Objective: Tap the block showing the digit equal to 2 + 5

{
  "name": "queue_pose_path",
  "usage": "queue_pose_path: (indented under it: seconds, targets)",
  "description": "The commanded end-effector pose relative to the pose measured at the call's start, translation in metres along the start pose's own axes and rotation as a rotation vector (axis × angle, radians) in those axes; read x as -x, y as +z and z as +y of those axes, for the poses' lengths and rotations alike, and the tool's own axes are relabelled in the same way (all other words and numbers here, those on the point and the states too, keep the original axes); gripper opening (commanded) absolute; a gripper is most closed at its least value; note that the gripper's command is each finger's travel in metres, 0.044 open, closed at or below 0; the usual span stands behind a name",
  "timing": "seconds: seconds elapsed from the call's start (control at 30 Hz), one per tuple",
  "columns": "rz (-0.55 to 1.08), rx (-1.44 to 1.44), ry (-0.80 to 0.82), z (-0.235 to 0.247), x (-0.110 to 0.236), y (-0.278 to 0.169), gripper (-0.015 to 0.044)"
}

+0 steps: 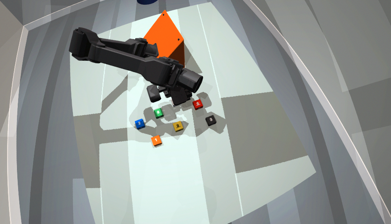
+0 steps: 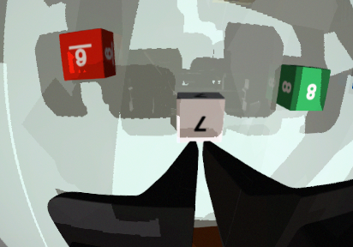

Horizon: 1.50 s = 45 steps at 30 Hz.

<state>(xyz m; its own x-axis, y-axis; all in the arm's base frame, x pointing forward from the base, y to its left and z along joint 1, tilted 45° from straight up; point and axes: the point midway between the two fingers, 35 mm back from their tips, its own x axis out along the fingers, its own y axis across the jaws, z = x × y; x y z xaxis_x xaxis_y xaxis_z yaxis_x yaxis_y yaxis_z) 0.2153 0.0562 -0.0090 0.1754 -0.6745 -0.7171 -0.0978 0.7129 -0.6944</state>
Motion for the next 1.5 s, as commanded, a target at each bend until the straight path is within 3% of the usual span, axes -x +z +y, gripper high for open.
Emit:
queue_pose_path:
  seconds: [0.0,0.47,0.6,0.77,0.87,1.23,1.33,1.47]
  targets:
    - [-0.003,0.004,-0.004,-0.001,-0.008,0.0,0.002]
    - [-0.003,0.003,-0.005,-0.001,-0.021,0.0,0.002]
    - [-0.002,0.003,-0.004,-0.001,0.007,0.0,0.002]
    - [-0.003,0.003,-0.004,-0.001,0.009,0.0,0.002]
    - [-0.004,0.004,0.002,0.014,0.018,0.008,0.0099]
    - [-0.004,0.005,0.016,0.138,0.079,0.03,0.0387]
    - [-0.004,0.002,0.011,0.171,0.09,0.023,0.04]
    - [-0.004,0.001,0.009,0.178,0.093,0.021,0.04]
